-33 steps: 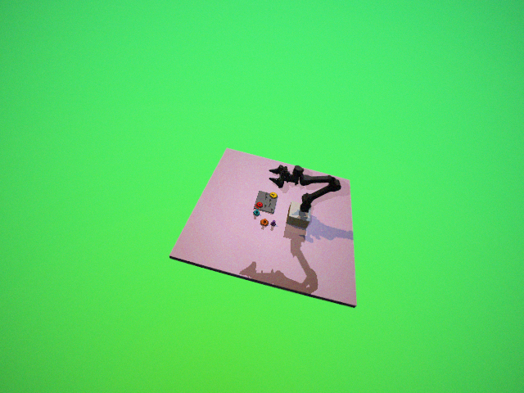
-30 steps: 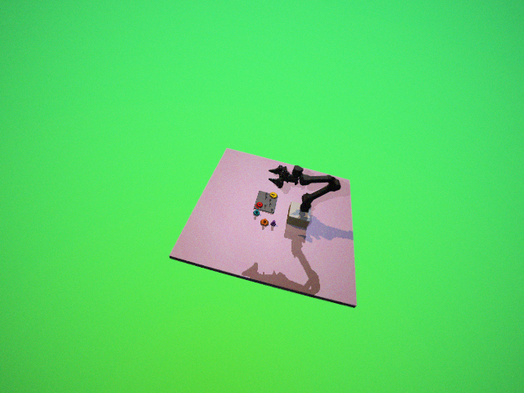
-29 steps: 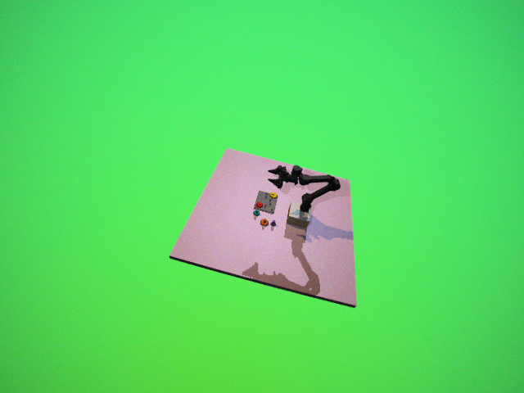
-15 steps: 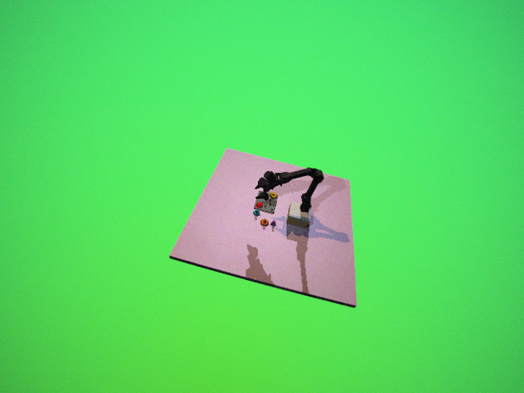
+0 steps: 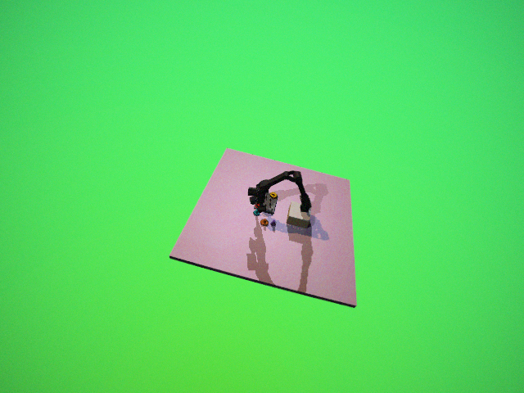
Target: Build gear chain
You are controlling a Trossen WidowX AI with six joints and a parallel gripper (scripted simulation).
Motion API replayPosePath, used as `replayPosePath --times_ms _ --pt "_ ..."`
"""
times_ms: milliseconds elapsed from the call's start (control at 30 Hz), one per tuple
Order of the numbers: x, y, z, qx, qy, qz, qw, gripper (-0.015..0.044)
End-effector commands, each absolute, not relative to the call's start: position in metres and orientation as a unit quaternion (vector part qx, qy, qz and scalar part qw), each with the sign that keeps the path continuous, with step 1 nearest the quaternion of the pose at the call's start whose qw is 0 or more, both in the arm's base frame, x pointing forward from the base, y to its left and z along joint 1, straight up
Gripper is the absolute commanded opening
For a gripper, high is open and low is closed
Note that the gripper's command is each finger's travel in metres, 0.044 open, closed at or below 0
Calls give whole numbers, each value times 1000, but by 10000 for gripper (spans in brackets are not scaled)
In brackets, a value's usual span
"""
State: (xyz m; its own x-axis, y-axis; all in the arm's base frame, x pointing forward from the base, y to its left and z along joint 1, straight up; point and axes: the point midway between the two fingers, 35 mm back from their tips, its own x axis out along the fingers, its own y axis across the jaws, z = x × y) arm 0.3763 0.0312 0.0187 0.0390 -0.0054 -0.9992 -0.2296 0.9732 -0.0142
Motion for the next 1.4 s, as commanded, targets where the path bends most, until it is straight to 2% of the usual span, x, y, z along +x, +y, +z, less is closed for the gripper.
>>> replayPosePath --times_ms 0,1033,1367 --pt "383 28 23 -87 687 83 716 440" --pt "384 28 -19 -87 687 83 716 440" --pt "384 28 -19 -87 687 83 716 177"
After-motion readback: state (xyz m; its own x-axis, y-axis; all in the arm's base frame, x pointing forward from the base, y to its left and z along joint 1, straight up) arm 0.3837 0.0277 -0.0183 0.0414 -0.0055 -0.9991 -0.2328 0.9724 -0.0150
